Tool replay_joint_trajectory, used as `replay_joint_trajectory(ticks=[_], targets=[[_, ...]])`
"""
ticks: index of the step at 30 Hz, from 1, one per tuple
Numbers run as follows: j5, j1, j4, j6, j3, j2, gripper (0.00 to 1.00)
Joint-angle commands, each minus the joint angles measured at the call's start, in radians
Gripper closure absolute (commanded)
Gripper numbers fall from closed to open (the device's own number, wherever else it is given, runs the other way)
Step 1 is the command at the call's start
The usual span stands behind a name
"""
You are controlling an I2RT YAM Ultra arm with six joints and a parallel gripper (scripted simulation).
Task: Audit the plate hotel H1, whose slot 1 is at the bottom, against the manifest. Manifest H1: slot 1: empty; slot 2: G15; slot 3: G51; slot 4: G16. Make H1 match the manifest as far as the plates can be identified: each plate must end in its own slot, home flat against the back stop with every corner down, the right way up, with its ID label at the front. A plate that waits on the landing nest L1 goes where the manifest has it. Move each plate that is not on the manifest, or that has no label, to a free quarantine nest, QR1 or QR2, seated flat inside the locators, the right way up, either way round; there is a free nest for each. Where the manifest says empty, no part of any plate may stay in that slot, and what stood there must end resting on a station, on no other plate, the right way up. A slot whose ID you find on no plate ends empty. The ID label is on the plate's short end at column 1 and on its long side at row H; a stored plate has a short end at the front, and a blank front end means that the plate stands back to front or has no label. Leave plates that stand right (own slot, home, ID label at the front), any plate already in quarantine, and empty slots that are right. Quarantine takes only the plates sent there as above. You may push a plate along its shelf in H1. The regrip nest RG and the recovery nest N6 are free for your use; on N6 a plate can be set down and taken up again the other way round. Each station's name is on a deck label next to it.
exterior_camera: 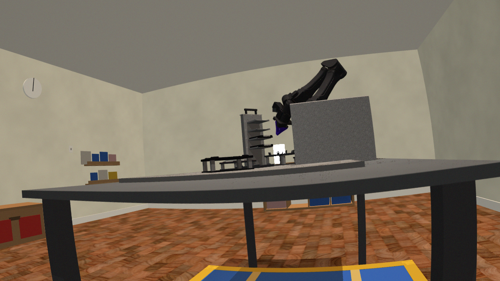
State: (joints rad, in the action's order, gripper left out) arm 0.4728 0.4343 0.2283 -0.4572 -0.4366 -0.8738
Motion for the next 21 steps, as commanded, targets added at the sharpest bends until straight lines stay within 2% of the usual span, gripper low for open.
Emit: replay_joint_trajectory(ticks=[1,6,7,15,18,21], targets=[[0.000,-0.003,-0.013,0.001,0.008,0.025,1.00],[0.002,-0.004,-0.022,0.001,0.024,0.050,1.00],[0.000,-0.003,-0.026,0.001,0.036,0.065,0.00],[-0.011,0.009,-0.057,-0.002,0.120,0.182,0.00],[-0.053,0.052,0.004,-0.011,0.144,0.148,0.00],[-0.066,0.066,0.026,-0.015,0.151,0.135,0.00]])
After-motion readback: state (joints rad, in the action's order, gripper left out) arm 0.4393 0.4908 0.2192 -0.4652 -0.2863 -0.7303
